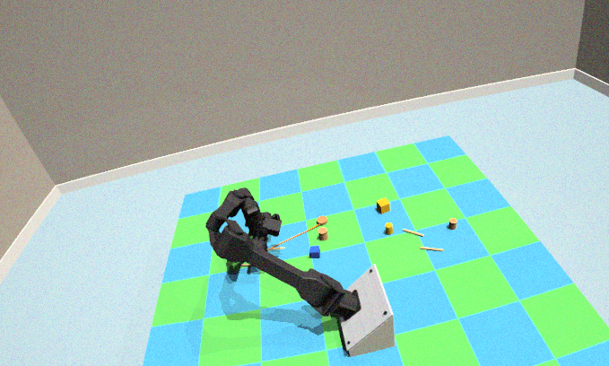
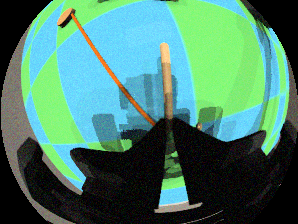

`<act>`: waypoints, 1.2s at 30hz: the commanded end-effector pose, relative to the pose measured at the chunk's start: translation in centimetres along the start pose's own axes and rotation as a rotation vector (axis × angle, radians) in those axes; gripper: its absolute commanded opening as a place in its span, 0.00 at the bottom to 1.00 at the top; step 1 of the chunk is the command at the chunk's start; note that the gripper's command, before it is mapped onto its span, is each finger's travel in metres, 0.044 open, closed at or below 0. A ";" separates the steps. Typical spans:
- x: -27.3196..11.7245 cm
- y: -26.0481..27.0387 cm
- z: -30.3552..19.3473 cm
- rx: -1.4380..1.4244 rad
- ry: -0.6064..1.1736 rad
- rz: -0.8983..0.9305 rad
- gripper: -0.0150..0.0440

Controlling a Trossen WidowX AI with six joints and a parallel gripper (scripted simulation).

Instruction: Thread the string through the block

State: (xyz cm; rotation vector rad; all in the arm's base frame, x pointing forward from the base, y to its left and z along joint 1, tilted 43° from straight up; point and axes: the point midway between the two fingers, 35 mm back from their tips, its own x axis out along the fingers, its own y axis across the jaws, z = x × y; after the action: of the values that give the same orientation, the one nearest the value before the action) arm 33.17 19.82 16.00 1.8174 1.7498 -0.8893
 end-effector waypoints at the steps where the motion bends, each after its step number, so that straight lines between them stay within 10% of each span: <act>1: 0.1 -0.4 0.2 0.000 -0.001 0.006 0.25; 36: 1.5 -1.7 3.0 0.001 -0.004 0.005 0.25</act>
State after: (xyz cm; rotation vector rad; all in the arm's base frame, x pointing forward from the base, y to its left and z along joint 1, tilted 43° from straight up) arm 31.13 19.19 13.39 1.8169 1.7419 -0.8915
